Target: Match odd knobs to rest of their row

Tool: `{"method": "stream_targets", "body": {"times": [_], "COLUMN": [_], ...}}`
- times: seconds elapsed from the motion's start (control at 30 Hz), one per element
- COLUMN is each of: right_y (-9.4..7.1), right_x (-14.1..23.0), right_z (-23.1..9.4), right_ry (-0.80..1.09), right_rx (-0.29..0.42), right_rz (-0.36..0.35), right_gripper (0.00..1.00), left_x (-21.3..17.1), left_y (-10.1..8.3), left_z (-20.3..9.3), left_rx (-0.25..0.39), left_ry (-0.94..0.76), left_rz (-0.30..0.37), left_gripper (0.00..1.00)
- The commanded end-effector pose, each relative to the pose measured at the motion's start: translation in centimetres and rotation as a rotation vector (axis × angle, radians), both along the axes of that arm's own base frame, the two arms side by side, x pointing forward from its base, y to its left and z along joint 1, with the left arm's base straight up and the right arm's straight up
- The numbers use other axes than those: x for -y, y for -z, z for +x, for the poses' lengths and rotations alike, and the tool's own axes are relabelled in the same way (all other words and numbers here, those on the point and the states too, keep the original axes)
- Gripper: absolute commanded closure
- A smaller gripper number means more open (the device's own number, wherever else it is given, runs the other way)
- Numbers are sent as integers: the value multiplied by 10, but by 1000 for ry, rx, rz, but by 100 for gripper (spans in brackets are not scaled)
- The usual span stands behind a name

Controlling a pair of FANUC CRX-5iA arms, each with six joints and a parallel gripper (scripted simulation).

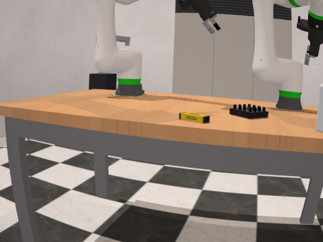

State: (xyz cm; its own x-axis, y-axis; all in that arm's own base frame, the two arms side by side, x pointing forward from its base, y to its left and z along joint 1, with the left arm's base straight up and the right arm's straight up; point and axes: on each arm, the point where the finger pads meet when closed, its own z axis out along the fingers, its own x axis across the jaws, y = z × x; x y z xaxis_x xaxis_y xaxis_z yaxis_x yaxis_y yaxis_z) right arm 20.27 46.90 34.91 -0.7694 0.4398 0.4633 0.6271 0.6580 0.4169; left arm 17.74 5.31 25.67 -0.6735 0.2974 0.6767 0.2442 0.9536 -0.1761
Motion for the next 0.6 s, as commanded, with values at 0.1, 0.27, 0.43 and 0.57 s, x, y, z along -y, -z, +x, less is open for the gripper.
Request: {"method": "stream_targets", "body": {"times": [0.1, 0.27, 0.43, 0.57], "right_y": [-1, -1, -1, -1], "right_x": [0, 0, 0, 0], "right_z": [0, 0, 0, 0], "right_ry": [0, 0, 0, 0], "right_rx": [1, 1, 1, 1], "right_rz": [1, 1, 1, 1], "right_gripper": [0, 0, 0, 0], "left_x": [-53, -89, -118, -159], "left_y": [3, 4, 4, 3], "left_z": [26, 33, 35, 32], "left_rx": [131, 211, 274, 355], "left_ry": [-90, -130, -157, -189], "left_rz": [-125, -163, -181, -192], "left_gripper": [0, 0, 0, 0]}}
